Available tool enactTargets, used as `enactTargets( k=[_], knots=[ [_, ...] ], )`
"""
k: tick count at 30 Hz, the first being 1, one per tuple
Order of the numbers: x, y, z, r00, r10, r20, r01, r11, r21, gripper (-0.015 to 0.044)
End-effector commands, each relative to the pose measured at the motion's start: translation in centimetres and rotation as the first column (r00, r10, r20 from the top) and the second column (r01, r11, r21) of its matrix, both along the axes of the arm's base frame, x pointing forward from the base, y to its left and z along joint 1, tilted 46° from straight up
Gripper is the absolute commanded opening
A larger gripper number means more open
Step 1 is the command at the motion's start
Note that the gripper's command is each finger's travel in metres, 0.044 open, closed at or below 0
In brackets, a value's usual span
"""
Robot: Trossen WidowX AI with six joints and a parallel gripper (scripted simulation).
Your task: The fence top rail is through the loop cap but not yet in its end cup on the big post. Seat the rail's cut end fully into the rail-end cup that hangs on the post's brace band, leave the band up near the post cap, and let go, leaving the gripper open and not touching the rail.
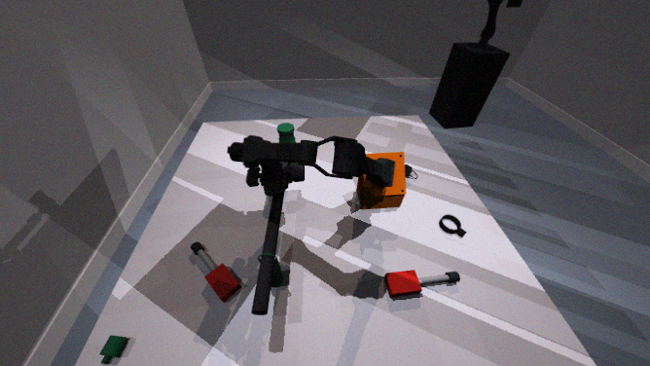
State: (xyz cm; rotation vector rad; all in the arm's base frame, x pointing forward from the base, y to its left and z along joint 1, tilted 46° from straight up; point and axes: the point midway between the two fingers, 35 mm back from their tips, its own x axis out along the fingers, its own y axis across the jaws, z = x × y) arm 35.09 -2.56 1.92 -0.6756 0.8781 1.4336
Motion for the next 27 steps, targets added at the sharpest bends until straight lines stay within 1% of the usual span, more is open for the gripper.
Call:
enactTargets(
  k=[1,7,27],
  knots=[
    [-0.09,-0.61,-0.09,1.0,-0.005,0.002,0.005,1.0,-0.01,0.0],
    [0.0,0.0,0.0,1.0,0.0,0.0,0.0,1.0,0.0,0.0],
    [-0.02,-0.24,0.05,1.0,0.001,-0.001,-0.001,1.0,-0.007,0.0]
  ],
)
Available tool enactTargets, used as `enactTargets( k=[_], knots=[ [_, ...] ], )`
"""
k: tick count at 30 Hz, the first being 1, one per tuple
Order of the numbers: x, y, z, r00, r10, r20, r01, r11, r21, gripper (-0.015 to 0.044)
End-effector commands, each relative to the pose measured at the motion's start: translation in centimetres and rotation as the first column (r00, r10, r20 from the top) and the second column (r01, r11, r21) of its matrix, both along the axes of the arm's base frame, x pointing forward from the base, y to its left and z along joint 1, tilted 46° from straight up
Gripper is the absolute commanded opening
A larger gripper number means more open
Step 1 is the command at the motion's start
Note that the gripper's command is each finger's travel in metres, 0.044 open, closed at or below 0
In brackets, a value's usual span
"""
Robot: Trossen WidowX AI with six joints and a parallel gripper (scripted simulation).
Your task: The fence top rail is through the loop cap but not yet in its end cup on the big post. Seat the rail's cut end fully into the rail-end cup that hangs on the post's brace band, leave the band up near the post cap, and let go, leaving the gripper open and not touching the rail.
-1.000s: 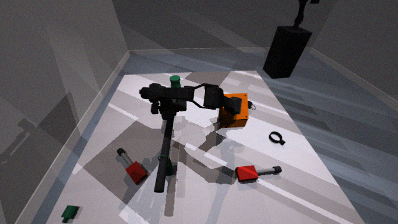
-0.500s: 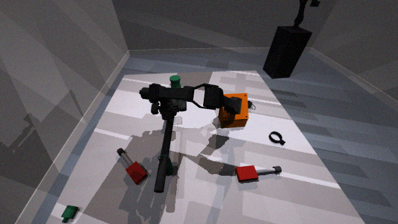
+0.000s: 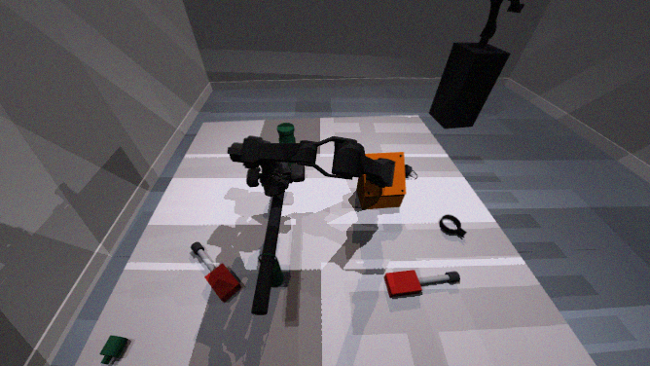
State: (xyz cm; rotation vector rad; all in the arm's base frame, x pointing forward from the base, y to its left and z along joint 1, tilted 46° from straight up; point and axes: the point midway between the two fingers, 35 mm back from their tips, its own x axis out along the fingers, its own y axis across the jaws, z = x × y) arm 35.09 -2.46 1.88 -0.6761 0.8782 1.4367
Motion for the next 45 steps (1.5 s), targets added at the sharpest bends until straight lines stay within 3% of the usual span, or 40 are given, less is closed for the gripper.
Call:
enactTargets(
  k=[1,45],
  knots=[
    [0.0,-0.4,0.1,1.0,-0.002,0.0,0.002,1.0,-0.008,0.0],
    [-0.1,-0.1,0.0,1.0,0.008,-0.008,-0.008,1.0,0.004,0.0]
  ],
)
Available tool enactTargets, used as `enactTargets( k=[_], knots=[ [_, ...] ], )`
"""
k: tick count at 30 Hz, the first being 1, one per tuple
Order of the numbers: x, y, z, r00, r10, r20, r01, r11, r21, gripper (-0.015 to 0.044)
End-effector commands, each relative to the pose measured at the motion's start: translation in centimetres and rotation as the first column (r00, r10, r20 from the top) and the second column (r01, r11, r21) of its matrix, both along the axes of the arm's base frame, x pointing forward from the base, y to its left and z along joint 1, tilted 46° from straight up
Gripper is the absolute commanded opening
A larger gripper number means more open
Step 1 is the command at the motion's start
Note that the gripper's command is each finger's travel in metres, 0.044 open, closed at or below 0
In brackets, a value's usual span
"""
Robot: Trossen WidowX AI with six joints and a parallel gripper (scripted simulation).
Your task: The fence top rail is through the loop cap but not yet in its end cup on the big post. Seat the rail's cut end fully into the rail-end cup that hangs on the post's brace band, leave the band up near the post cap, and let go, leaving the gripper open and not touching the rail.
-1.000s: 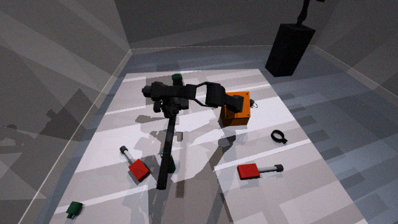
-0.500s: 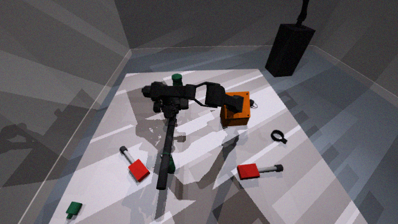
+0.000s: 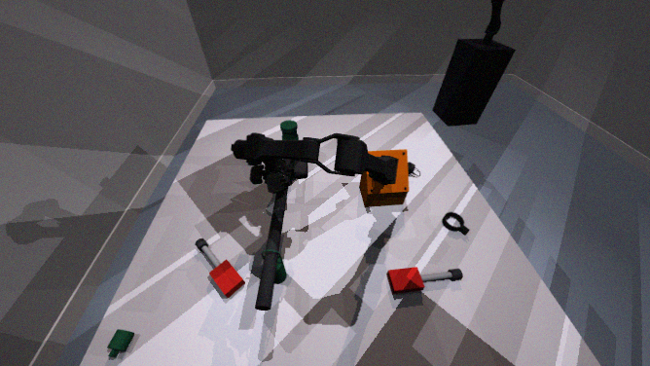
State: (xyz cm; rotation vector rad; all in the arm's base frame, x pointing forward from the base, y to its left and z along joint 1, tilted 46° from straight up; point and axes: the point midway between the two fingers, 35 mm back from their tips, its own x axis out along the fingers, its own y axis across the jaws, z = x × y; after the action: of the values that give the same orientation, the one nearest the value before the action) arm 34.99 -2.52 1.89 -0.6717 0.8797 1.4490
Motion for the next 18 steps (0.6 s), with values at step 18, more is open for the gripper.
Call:
enactTargets(
  k=[18],
  knots=[
    [-0.1,-1.1,-0.4,1.0,0.0,0.0,0.0,1.0,-0.001,0.0]
  ],
)
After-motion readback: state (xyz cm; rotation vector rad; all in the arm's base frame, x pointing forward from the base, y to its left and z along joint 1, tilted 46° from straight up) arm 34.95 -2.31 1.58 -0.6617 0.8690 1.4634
